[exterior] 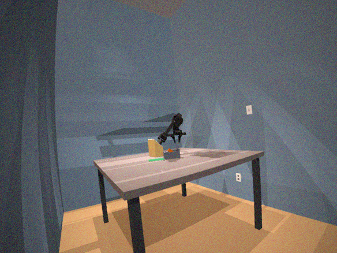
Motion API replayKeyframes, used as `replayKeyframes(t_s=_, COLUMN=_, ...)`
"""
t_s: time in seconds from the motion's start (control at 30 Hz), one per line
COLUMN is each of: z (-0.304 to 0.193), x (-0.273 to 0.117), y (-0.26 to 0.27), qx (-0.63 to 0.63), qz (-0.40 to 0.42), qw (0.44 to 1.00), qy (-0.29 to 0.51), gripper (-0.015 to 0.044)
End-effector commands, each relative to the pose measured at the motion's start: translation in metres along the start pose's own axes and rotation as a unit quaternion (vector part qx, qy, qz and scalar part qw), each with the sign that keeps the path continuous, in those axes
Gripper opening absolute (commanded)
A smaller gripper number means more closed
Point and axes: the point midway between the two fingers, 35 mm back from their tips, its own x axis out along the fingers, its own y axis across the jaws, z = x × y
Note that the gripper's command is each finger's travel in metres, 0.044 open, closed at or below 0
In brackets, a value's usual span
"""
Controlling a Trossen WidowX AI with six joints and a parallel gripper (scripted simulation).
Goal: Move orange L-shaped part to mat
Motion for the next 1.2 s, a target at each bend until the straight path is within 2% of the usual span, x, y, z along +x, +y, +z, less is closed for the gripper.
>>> replayKeyframes(t_s=0.0, z=0.001, x=0.000, y=-0.001, qx=0.003, qz=0.001, qw=1.000, qy=-0.002, gripper=0.0180)
replayKeyframes(t_s=0.67, z=0.001, x=0.000, y=-0.001, qx=0.003, qz=0.001, qw=1.000, qy=-0.002, gripper=0.0180)
replayKeyframes(t_s=0.73, z=0.001, x=0.000, y=-0.002, qx=-0.018, qz=0.000, qw=1.000, qy=-0.002, gripper=0.0233)
replayKeyframes(t_s=0.8, z=0.002, x=0.000, y=-0.007, qx=-0.065, qz=-0.001, qw=0.998, qy=-0.002, gripper=0.0280)
replayKeyframes(t_s=0.97, z=0.006, x=-0.002, y=-0.026, qx=-0.258, qz=-0.003, qw=0.966, qy=-0.001, gripper=0.0280)
replayKeyframes(t_s=1.17, z=0.009, x=-0.003, y=-0.050, qx=-0.492, qz=-0.004, qw=0.871, qy=0.002, gripper=0.0280)
